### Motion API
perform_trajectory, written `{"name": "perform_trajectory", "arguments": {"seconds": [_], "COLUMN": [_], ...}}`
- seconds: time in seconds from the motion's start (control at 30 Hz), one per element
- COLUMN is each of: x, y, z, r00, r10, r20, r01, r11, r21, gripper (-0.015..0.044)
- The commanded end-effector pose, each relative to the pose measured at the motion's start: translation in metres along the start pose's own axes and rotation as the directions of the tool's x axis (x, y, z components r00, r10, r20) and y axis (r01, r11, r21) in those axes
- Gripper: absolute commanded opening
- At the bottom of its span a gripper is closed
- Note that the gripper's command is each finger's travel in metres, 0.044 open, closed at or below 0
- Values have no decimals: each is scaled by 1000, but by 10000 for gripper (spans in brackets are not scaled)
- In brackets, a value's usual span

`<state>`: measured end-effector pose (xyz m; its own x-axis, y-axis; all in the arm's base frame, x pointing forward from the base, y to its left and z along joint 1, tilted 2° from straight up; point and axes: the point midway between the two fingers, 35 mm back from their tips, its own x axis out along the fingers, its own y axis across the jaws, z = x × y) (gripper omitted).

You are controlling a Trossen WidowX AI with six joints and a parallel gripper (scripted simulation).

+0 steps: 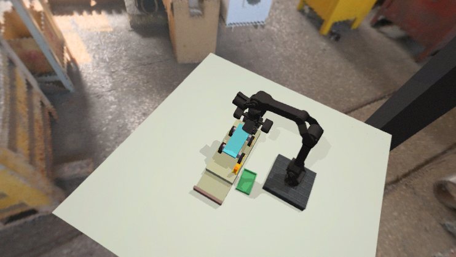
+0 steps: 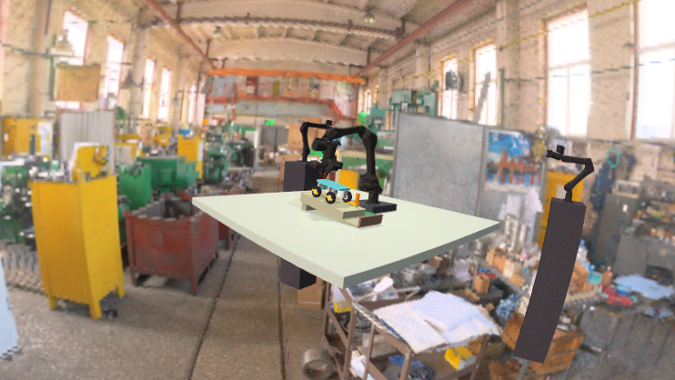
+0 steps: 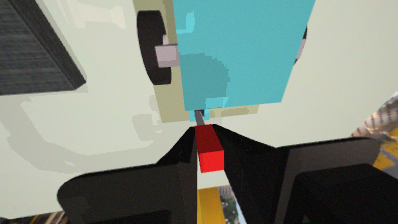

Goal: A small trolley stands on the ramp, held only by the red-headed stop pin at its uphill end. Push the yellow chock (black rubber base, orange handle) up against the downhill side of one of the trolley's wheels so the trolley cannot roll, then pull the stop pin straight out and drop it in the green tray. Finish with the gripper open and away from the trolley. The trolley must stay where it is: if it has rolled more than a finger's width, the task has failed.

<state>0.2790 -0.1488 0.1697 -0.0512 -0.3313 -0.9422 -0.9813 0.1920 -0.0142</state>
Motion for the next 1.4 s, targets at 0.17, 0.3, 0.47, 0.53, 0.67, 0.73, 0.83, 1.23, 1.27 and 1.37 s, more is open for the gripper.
{"name": "perform_trajectory", "arguments": {"seconds": [0.17, 0.3, 0.47, 0.53, 0.67, 0.73, 0.83, 1.23, 1.27, 1.37], "x": [-8, -10, -12, -13, -15, -13, -11, -10, -10, -10], "y": [-1, -1, -1, -2, -2, -2, -2, -2, -2, -2], "z": [-3, -4, -5, -5, -6, -9, -15, -31, -33, -36], "r00": [1000, 1000, 1000, 1000, 1000, 1000, 1000, 1000, 1000, 1000], "r10": [-6, -6, -6, -6, -6, -6, -6, -6, -6, -6], "r20": [-6, -6, -6, -6, -6, -6, -7, -8, -8, -8], "r01": [6, 6, 6, 6, 6, 6, 6, 6, 6, 6], "r11": [1000, 1000, 1000, 1000, 1000, 1000, 1000, 1000, 1000, 1000], "r21": [5, 5, 5, 5, 5, 5, 5, 5, 5, 5], "gripper": [0, 0, 0, 0, 0, 0, 0, 0, 0, 0]}}
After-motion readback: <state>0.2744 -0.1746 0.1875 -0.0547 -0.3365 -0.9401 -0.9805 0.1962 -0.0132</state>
